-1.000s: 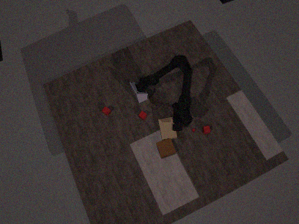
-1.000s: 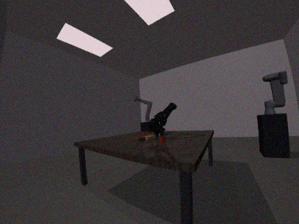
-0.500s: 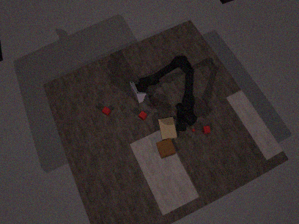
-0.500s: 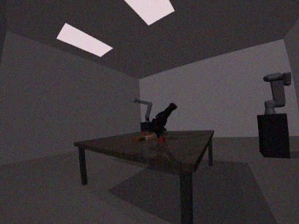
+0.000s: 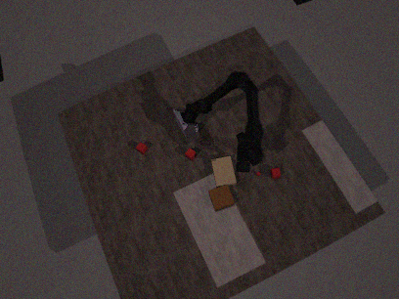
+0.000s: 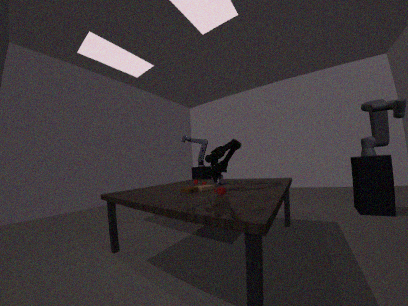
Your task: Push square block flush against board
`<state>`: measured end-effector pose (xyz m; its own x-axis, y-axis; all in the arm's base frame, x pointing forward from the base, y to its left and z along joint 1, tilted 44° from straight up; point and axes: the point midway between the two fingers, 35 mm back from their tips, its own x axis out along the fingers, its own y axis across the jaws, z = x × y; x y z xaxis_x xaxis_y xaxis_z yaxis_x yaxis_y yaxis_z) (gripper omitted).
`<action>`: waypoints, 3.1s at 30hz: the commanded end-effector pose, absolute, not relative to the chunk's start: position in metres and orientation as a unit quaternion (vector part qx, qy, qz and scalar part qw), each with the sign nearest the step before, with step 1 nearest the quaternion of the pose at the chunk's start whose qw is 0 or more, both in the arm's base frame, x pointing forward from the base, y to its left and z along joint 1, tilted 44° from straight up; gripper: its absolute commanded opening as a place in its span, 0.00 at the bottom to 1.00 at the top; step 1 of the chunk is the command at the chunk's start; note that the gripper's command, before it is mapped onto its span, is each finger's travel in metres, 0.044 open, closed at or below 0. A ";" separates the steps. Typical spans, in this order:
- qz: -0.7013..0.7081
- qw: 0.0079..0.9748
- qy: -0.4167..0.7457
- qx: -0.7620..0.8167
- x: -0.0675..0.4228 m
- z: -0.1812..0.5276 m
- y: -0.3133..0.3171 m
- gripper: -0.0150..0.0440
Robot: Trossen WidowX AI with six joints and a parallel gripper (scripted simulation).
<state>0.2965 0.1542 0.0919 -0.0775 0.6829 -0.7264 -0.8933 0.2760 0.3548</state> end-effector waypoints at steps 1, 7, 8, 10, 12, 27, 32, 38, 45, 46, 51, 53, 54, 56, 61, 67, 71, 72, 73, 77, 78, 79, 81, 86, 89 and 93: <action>0.597 0.665 0.430 -0.127 0.293 0.094 0.153 0.25; 0.634 0.650 0.374 -0.188 0.277 0.083 0.140 0.25; 0.639 0.648 0.366 -0.196 0.275 0.081 0.138 0.25; 0.641 0.646 0.361 -0.200 0.274 0.081 0.137 0.25; 0.641 0.646 0.361 -0.200 0.274 0.081 0.137 0.25; 0.643 0.646 0.359 -0.201 0.268 0.040 0.173 0.25; 0.642 0.646 0.360 -0.202 0.267 0.035 0.169 0.25; 0.642 0.646 0.360 -0.202 0.267 0.029 0.162 0.25; 0.642 0.646 0.361 -0.203 0.265 0.022 0.155 0.25; 0.642 0.646 0.361 -0.203 0.265 0.021 0.154 0.25; 0.642 0.646 0.361 -0.203 0.264 0.016 0.148 0.25; 0.641 0.646 0.361 -0.203 0.264 0.014 0.146 0.25; 0.641 0.646 0.361 -0.203 0.264 0.013 0.145 0.25; 0.641 0.646 0.361 -0.203 0.263 0.011 0.143 0.25; 0.641 0.646 0.362 -0.204 0.263 0.006 0.138 0.25; 0.641 0.645 0.362 -0.204 0.262 0.000 0.131 0.25; 0.641 0.645 0.362 -0.204 0.262 -0.004 0.127 0.25; 0.641 0.645 0.362 -0.204 0.262 -0.005 0.126 0.25; 0.641 0.645 0.362 -0.204 0.262 -0.006 0.125 0.25; 0.641 0.645 0.362 -0.204 0.262 -0.007 0.123 0.25; 0.641 0.645 0.362 -0.204 0.262 -0.007 0.124 0.25; 0.641 0.645 0.362 -0.204 0.262 -0.006 0.124 0.25; 0.641 0.645 0.362 -0.204 0.263 -0.004 0.126 0.25; 0.641 0.645 0.362 -0.204 0.266 0.000 0.132 0.25; 0.641 0.646 0.362 -0.204 0.268 0.003 0.135 0.25; 0.641 0.646 0.361 -0.204 0.270 0.007 0.139 0.25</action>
<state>0.2673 0.1363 0.0039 -0.0848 0.6827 -0.7258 -0.9751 0.0931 0.2015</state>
